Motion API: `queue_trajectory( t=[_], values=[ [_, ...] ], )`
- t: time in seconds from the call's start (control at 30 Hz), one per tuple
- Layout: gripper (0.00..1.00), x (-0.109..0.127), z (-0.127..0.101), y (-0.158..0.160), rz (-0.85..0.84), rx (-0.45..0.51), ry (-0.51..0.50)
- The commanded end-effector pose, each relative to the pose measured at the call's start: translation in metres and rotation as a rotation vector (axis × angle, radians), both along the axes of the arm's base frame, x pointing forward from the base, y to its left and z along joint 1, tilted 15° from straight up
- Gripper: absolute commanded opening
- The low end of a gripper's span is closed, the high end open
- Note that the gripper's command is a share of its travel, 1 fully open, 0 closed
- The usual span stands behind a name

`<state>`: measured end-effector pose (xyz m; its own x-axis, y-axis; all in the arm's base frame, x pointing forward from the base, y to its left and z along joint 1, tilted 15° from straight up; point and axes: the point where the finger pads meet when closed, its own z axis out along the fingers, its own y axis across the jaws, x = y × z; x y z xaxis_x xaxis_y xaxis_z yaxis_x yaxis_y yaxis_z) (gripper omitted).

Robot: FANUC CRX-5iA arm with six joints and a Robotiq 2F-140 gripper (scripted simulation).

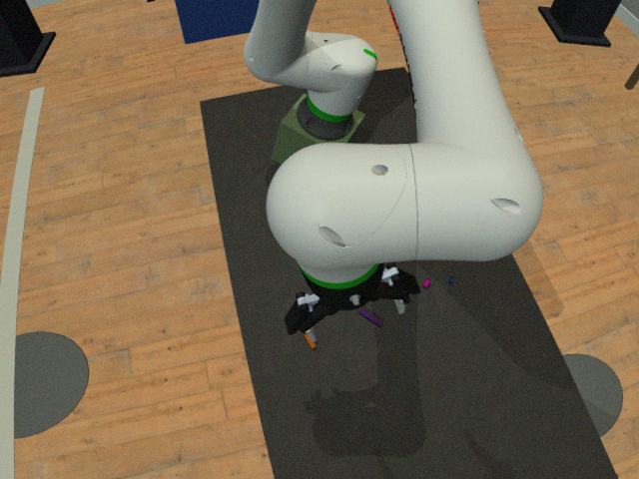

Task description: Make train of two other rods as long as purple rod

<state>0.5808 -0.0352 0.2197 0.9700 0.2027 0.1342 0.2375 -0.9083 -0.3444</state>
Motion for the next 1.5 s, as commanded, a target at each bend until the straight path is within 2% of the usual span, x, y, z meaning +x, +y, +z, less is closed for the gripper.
queue_trajectory(
  t=[0.0, 0.73, 0.97, 1.1, 1.2, 1.47],
  values=[
    [1.00, 0.000, 0.000, 0.000, 0.000, 0.000, 0.000],
    [1.00, 0.000, -0.002, 0.000, -0.033, 0.001, 0.012],
    [1.00, -0.004, -0.020, 0.003, -0.253, 0.007, 0.090],
    [1.00, -0.004, -0.022, 0.003, -0.272, 0.007, 0.097],
    [1.00, -0.007, -0.034, 0.005, -0.422, 0.012, 0.149],
    [1.00, -0.012, -0.049, 0.007, -0.609, 0.019, 0.214]
  ],
)
